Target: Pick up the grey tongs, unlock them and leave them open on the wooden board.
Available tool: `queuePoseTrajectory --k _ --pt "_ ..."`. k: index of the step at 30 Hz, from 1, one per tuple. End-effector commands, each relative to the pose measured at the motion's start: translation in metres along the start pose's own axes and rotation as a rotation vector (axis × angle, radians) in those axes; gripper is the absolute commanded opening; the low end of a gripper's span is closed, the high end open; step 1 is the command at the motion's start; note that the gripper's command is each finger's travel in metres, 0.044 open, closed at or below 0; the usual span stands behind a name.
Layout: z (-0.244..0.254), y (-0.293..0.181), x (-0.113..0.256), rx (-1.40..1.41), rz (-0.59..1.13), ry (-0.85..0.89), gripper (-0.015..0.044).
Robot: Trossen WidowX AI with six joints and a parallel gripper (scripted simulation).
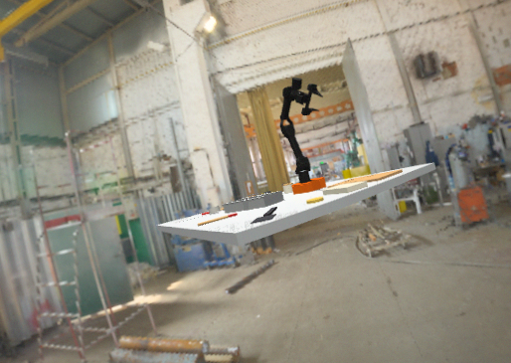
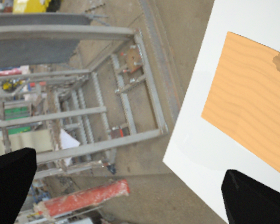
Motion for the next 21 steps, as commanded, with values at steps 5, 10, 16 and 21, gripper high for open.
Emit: queuePoseTrajectory --k 5,10,16,21 --pt "-0.004 0.022 -0.018 0.014 -0.082 -0.057 0.0269" --pt "-0.022 0.075 -0.049 0.024 -0.244 -0.195 0.026" --pt "-0.063 0.143 -0.072 0.007 -0.388 -0.404 0.026" --pt "-0.103 0.188 -0.078 -0.017 -0.454 -0.565 0.026"
Point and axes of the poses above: the point midway between the two fingers, 35 mm back from their tips, its own x axis back along the fingers, its own z axis across the jaws, y = z × x, the point moved 8 cm from there along x, back along the fingers
